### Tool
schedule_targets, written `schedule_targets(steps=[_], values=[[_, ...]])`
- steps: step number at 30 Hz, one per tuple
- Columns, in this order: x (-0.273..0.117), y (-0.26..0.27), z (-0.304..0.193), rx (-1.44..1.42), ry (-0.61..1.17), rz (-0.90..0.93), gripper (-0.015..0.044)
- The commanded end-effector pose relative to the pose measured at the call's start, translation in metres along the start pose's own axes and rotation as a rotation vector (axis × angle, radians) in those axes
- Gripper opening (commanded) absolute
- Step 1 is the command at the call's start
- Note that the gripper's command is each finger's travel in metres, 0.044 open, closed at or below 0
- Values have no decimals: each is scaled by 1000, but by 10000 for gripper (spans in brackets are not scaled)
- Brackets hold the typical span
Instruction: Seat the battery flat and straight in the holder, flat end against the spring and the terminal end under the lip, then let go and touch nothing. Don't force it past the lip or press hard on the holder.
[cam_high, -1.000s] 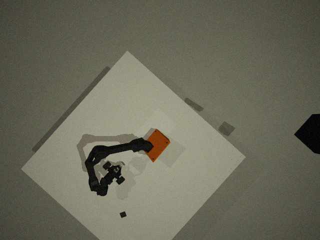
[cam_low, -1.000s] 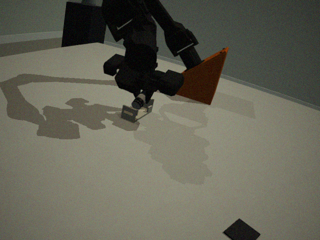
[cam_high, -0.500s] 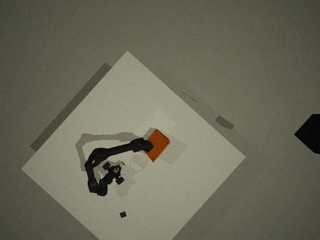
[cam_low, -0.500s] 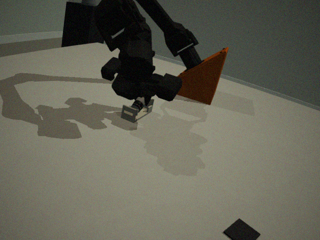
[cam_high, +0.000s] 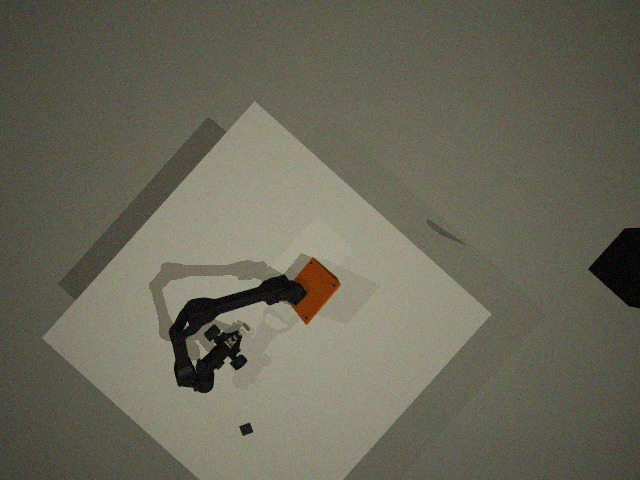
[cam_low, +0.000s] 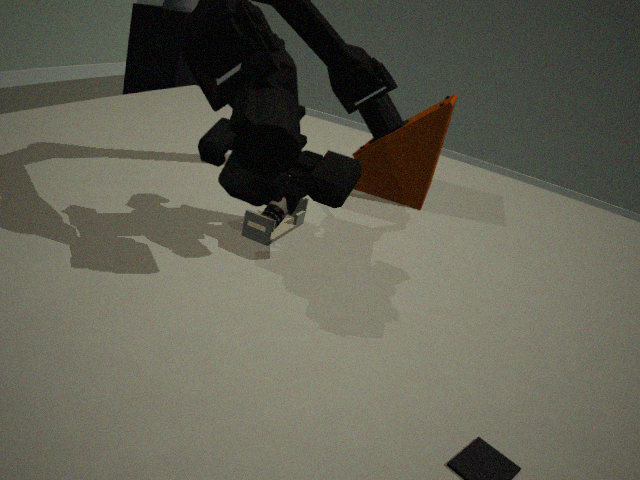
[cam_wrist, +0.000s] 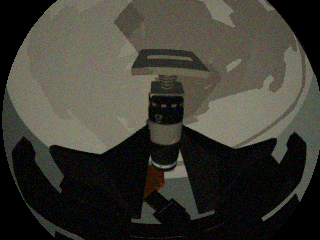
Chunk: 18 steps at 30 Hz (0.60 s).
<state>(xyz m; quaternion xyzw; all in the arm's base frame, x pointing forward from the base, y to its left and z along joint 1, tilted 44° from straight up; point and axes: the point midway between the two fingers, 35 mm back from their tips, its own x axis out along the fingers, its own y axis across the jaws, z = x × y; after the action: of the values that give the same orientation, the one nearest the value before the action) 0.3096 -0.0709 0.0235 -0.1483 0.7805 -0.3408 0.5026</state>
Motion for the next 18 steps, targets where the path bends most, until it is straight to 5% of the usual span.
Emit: schedule_targets(steps=[1,18], values=[[-1,0,3,2,-2,0,88],[-5,0,12,1,1,1,88]])
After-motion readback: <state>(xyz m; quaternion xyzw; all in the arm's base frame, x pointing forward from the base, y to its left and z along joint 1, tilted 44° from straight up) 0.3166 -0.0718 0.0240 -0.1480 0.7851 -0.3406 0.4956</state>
